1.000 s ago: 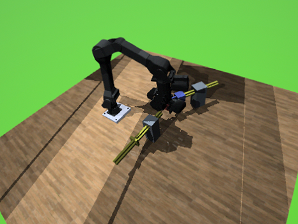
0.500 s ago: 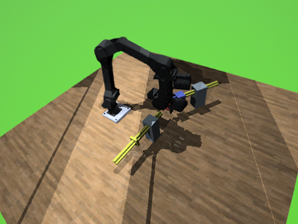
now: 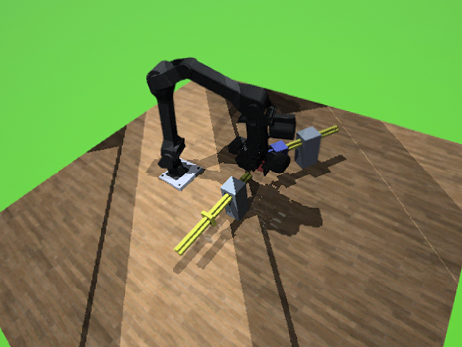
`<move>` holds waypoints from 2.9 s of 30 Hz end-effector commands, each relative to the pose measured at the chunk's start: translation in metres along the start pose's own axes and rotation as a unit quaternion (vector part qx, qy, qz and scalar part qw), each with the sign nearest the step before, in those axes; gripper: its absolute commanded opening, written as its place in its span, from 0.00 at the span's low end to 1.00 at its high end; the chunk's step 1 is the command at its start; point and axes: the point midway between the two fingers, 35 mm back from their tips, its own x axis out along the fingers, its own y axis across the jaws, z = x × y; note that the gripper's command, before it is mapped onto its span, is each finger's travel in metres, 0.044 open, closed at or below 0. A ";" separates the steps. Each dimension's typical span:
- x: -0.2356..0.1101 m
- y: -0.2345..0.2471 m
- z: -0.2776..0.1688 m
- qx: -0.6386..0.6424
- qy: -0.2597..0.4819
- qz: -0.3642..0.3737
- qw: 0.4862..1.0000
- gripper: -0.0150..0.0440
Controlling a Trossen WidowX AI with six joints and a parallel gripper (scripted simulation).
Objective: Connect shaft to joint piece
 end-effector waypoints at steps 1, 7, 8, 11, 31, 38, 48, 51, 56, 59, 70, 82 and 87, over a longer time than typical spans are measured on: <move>0.000 0.000 0.000 0.000 0.001 0.000 1.000 0.50; 0.000 0.000 0.000 0.000 0.001 0.000 1.000 0.73; 0.000 0.000 0.000 0.000 0.001 0.000 1.000 0.77; 0.000 0.000 0.000 0.000 0.001 0.000 1.000 0.90; -0.026 0.000 0.002 0.000 0.070 0.005 0.998 1.00; -0.029 0.000 0.003 0.002 0.081 0.002 0.997 1.00; -0.062 0.005 0.001 -0.124 0.071 0.023 0.989 1.00; -0.075 0.006 0.000 -0.174 0.066 0.031 0.982 1.00; -0.097 0.006 0.000 -0.256 0.056 0.043 0.964 1.00; -0.110 0.006 0.000 -0.304 0.049 0.050 0.950 1.00; -0.156 -0.002 0.001 -0.474 0.021 0.069 0.878 1.00; -0.162 -0.004 0.002 -0.484 0.023 0.071 0.872 1.00; -0.155 -0.002 0.012 -0.448 0.041 0.064 0.891 1.00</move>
